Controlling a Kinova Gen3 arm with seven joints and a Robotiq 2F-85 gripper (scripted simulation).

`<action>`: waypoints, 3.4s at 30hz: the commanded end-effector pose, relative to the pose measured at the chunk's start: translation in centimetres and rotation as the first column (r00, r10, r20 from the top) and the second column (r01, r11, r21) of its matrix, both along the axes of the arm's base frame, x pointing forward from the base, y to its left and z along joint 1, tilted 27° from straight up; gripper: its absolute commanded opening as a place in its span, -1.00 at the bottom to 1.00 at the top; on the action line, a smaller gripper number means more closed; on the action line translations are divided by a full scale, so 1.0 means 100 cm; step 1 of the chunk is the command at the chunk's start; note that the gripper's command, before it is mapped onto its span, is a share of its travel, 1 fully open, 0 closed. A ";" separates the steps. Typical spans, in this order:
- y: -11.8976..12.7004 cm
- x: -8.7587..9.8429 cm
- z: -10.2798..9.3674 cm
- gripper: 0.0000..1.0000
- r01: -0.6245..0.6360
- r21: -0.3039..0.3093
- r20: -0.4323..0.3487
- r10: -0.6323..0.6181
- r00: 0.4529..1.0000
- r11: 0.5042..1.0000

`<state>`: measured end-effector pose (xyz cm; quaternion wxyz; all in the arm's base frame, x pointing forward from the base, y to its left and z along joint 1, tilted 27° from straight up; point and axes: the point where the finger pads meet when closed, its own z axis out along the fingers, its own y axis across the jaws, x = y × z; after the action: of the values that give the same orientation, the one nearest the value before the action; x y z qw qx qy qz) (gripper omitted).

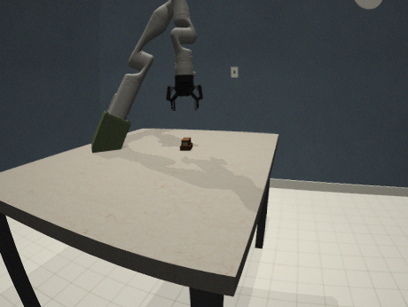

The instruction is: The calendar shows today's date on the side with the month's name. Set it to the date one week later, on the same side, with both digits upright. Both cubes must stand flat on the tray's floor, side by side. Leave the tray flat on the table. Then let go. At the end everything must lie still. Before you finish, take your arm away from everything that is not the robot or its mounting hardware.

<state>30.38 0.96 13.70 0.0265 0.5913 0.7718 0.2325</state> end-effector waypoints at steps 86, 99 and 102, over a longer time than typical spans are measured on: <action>0.014 0.015 -0.019 1.00 0.999 -0.007 -0.668 -0.744 -0.031 -0.035; 0.015 0.017 -0.029 1.00 0.839 -0.246 -0.728 -0.479 -0.490 -0.485; 0.015 0.017 -0.030 1.00 0.818 -0.264 -0.727 -0.452 -0.517 -0.512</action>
<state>32.12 2.19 10.82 -0.2128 0.9373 -0.2447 0.1274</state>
